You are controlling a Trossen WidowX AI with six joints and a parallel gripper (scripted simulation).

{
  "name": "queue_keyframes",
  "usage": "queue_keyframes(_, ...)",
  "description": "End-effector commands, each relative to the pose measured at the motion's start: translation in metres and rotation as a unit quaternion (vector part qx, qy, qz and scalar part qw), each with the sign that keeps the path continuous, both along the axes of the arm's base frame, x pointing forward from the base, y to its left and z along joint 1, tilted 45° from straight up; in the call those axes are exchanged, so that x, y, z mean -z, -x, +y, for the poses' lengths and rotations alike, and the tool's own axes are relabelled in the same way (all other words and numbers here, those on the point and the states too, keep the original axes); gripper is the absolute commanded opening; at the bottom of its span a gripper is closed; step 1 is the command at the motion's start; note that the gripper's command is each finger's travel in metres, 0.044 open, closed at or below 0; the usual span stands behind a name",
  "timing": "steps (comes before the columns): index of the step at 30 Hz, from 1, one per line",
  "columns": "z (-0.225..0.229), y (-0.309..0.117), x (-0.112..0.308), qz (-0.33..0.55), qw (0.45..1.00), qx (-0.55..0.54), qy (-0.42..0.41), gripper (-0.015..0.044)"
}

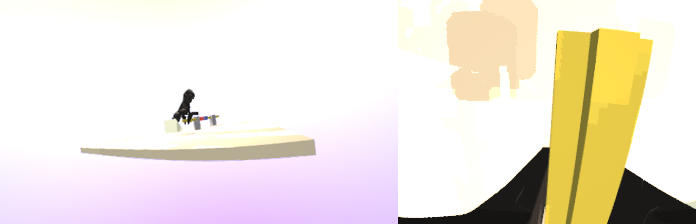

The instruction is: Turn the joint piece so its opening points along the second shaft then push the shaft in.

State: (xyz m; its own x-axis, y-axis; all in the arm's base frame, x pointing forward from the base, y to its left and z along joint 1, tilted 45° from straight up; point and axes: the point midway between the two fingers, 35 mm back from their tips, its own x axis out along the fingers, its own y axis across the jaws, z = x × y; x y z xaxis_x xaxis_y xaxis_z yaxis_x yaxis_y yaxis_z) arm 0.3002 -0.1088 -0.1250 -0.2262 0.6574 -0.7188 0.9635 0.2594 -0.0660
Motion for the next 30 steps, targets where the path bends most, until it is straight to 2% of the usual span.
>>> queue_keyframes(1, 0.0003, -0.0003, 0.0001, 0.0, 1.0, 0.002, -0.001, 0.0102)
queue_keyframes(5, 0.0003, -0.0003, 0.0001, 0.0, 1.0, 0.002, -0.001, 0.0102)
queue_keyframes(6, 0.0003, -0.0003, 0.0001, 0.0, 1.0, 0.002, -0.001, 0.0076)
queue_keyframes(8, 0.0003, -0.0003, 0.0001, 0.0, 1.0, 0.002, -0.001, 0.0067)
queue_keyframes(30, 0.0, -0.0003, 0.0001, 0.0, 1.0, 0.001, 0.0, 0.0067)
